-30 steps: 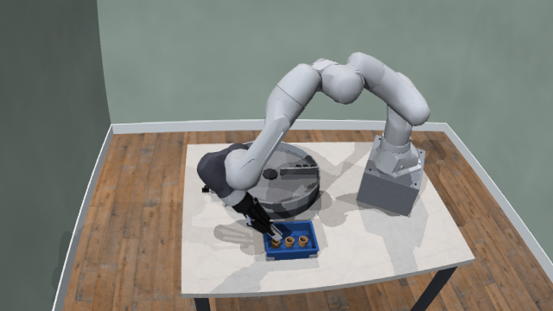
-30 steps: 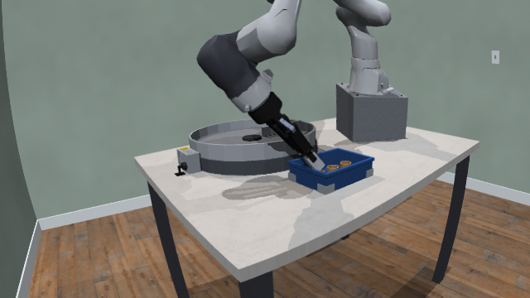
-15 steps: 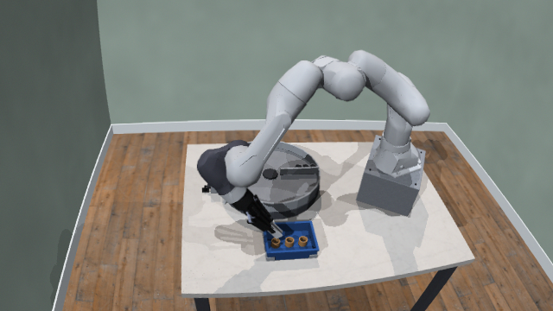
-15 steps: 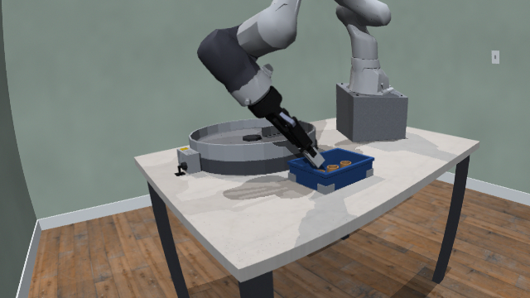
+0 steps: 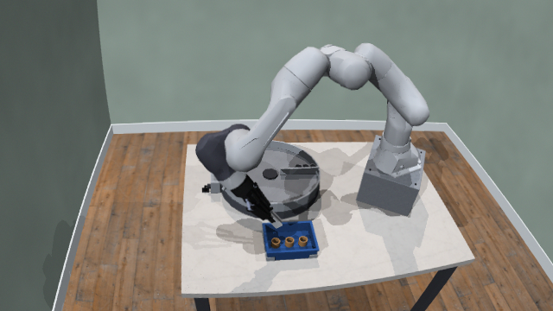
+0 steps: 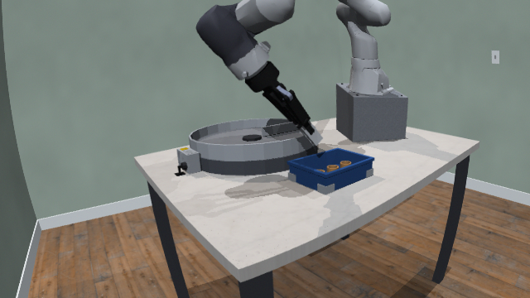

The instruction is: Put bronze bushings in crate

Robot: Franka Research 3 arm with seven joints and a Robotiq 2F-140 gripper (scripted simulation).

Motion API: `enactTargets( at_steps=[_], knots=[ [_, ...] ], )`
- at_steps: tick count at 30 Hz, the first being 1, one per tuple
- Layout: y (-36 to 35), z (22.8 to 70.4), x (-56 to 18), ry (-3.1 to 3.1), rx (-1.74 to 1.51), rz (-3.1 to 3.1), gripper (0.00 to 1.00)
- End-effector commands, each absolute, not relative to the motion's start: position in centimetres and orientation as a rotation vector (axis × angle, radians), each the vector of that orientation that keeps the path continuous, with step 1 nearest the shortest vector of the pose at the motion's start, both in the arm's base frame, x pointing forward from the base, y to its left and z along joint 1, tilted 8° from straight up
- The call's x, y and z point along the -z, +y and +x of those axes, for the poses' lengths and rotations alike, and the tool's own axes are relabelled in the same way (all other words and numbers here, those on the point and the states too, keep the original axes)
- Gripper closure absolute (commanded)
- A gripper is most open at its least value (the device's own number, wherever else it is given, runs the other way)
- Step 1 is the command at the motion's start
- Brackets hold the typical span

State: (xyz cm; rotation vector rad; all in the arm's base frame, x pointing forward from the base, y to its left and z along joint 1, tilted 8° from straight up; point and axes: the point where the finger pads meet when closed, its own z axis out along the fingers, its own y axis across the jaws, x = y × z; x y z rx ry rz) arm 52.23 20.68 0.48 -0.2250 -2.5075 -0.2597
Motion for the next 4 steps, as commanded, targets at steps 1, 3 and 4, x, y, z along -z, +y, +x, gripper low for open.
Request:
enactTargets(
  at_steps=[1, 3, 4],
  knots=[
    [20.64, 51.68, -1.65, -2.492, 0.259, -0.23, 0.93],
    [20.59, 51.66, -2.0, -2.492, 0.259, -0.23, 0.93],
    [20.59, 51.66, -2.0, -2.492, 0.259, -0.23, 0.93]
  ],
)
